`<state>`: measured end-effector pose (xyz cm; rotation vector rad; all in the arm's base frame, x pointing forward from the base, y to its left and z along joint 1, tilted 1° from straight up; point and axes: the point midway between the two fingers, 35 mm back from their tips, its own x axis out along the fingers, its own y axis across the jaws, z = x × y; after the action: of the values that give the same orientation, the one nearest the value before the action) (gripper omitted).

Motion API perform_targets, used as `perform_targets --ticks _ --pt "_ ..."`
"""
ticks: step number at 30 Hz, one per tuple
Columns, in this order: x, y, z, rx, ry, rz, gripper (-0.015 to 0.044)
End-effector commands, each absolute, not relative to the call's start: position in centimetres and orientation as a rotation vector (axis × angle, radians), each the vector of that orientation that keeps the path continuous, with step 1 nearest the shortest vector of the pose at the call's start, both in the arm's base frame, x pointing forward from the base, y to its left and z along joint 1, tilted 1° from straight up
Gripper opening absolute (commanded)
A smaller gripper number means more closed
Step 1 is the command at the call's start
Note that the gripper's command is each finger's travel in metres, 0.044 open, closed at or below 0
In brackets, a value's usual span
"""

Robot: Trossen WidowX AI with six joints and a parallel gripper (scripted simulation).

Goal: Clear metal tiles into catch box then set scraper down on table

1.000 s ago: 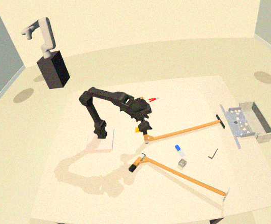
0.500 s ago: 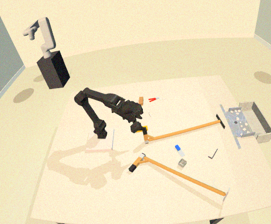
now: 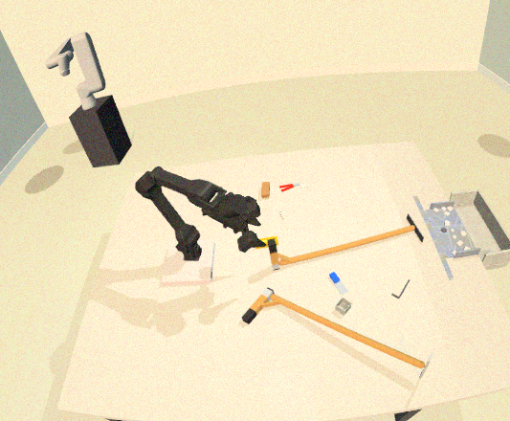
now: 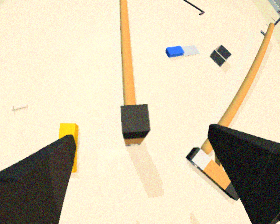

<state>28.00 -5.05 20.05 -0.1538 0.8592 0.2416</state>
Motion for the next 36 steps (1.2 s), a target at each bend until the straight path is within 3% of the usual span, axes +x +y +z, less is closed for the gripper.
perform_targets --ticks 1,36 --pt "27.8 -5.0 18.6 -0.152 0.868 0.249 0.044" --pt "30.2 -4.7 13.6 -0.152 0.867 0.249 0.044"
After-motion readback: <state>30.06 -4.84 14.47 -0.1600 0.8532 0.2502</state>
